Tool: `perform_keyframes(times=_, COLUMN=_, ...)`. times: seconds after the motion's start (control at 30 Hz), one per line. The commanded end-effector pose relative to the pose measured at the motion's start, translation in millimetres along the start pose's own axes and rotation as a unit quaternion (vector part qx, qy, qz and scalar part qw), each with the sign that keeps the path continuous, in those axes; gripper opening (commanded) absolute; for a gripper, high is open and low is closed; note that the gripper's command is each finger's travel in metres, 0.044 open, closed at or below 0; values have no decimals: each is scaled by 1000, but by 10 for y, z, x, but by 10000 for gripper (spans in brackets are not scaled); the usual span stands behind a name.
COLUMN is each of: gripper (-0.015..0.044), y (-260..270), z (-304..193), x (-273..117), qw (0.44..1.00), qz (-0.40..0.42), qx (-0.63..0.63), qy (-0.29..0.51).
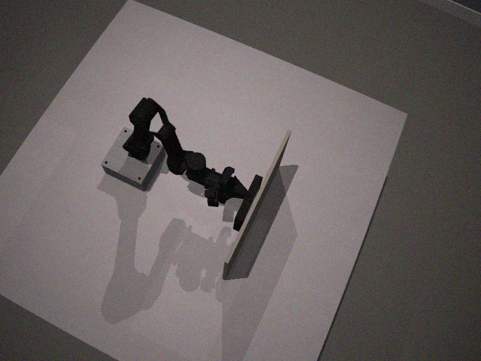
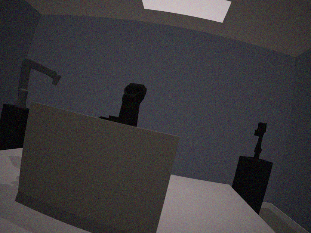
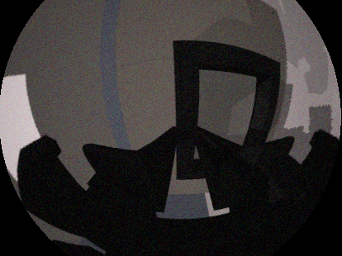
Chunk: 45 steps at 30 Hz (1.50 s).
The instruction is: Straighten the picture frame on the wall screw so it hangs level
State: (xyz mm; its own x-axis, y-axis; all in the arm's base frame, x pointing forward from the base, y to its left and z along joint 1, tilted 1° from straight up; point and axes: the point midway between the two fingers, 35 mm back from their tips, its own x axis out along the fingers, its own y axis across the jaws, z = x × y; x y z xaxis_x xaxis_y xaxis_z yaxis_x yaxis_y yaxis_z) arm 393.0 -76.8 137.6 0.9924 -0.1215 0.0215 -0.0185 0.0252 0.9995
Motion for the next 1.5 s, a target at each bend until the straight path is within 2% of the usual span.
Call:
perform_keyframes(times=0.0, gripper=158, y=0, z=0, x=0, qw=1000, qz=0, qx=1, qy=0)
perform_keyframes(times=0.13, gripper=260, y=0, z=0, x=0, qw=1000, qz=0, qx=1, qy=0)
perform_keyframes(times=0.3, gripper=260, y=-2, z=4, x=-82, qw=1000, qz=0, qx=7, qy=0)
perform_keyframes(times=0.57, gripper=260, y=-63, z=-9, x=-983, qw=998, qz=-1, qx=68, qy=-2)
perform_keyframes(times=0.87, gripper=260, y=42, z=112, x=-1001, qw=997, qz=-4, qx=78, qy=-4)
perform_keyframes(times=1.47, gripper=260, y=334, z=352, x=-1669, qw=987, qz=-15, qx=162, qy=-6)
